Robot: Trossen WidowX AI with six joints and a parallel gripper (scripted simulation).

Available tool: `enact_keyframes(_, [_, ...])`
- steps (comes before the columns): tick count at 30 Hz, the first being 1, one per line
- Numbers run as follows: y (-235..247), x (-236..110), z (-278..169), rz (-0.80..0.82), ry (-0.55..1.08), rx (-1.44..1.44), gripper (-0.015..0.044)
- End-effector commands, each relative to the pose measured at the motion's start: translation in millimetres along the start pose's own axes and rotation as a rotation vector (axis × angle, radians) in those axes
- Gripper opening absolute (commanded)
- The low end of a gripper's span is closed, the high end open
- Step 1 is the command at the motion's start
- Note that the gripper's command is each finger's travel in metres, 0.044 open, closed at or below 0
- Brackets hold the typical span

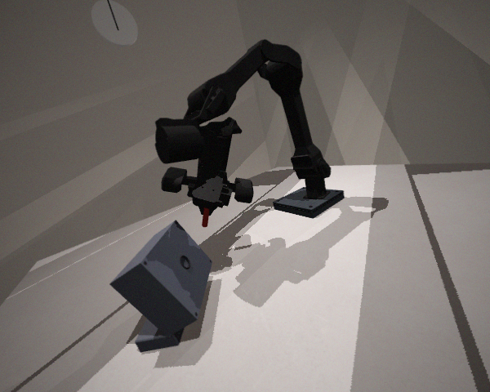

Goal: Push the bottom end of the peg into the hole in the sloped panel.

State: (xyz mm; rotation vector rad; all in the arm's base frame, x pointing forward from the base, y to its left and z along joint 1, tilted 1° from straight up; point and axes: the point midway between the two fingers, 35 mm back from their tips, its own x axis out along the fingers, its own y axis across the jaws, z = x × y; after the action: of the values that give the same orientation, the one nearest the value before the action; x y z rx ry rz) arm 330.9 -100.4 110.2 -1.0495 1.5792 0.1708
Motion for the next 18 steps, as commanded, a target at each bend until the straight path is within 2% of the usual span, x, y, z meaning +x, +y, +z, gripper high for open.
enact_keyframes(1, [3,-1,5,-0.022,0.009,-0.033,0.0])
enact_keyframes(18, [7,-11,24,-0.106,0.02,-0.11,0.0])
